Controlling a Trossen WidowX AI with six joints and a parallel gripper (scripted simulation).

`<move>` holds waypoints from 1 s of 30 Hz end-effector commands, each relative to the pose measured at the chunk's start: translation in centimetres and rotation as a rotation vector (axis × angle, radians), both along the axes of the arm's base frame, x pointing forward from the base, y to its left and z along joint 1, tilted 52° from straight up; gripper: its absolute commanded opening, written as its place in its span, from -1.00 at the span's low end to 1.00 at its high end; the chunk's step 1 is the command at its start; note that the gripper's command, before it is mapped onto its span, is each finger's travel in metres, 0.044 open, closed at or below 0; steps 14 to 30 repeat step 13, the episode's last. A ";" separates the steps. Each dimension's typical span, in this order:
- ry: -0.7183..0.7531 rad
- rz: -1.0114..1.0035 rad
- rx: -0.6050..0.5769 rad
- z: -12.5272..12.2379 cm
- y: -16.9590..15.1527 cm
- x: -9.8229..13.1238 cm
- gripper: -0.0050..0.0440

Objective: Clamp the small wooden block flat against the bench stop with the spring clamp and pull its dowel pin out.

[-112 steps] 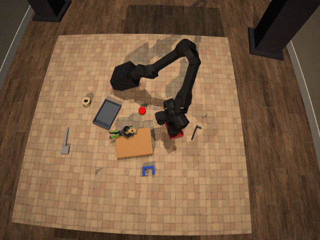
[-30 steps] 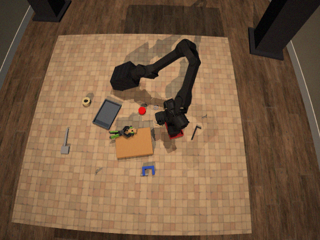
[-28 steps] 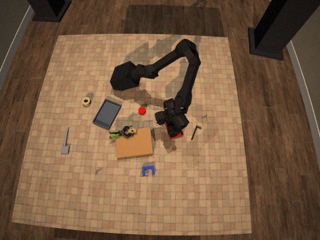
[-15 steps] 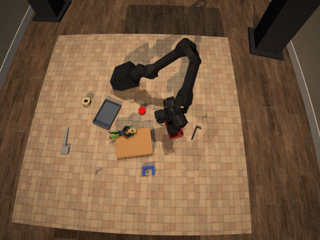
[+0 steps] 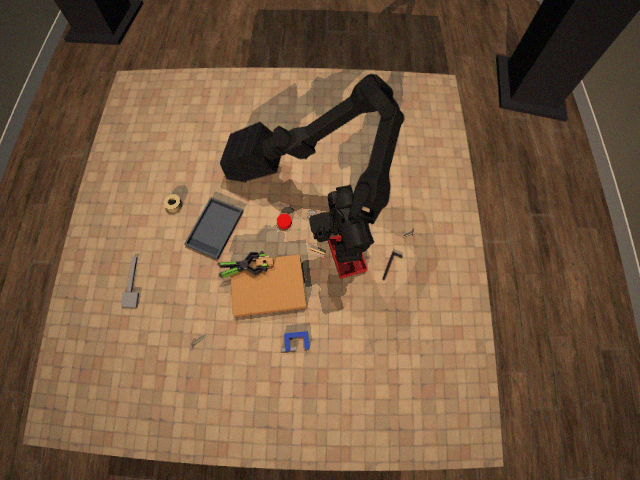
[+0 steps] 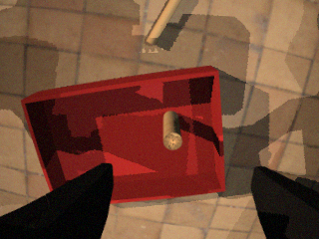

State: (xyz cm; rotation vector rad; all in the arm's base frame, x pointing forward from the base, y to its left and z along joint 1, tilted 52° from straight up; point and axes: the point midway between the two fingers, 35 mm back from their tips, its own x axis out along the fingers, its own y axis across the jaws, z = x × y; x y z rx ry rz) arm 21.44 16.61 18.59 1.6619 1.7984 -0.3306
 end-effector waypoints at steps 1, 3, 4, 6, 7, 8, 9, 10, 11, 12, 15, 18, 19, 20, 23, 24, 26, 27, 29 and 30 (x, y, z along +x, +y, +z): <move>-0.011 -0.001 0.009 0.8 -0.5 -0.1 0.51; -0.010 -0.001 0.009 0.8 -0.5 -0.1 0.59; -0.009 -0.001 0.008 0.7 -0.5 -0.1 0.63; -0.003 -0.001 0.003 0.4 -0.3 -0.1 0.71; -0.001 -0.001 0.002 0.2 -0.2 -0.1 0.76; 0.000 -0.001 0.001 0.2 -0.2 -0.1 0.80; 0.000 -0.001 0.001 0.2 -0.2 -0.1 0.84; -0.007 0.000 0.004 0.4 -0.3 -0.1 0.88; -0.007 0.000 0.004 0.4 -0.3 -0.1 0.92; -0.007 0.000 0.004 0.4 -0.3 -0.1 0.96; -0.007 0.000 0.004 0.4 -0.3 -0.1 1.00; -0.007 0.000 0.004 0.4 -0.3 -0.1 1.00; -0.007 0.000 0.004 0.4 -0.3 -0.1 1.00; -0.007 0.000 0.004 0.4 -0.3 -0.1 1.00; -0.007 0.000 0.004 0.4 -0.3 -0.1 1.00; -0.007 0.000 0.004 0.4 -0.3 -0.1 1.00; -0.007 0.000 0.004 0.4 -0.3 -0.1 1.00; -0.007 0.000 0.004 0.4 -0.3 -0.1 1.00; -0.007 0.000 0.004 0.4 -0.3 -0.1 1.00; -0.007 0.000 0.004 0.4 -0.3 -0.1 1.00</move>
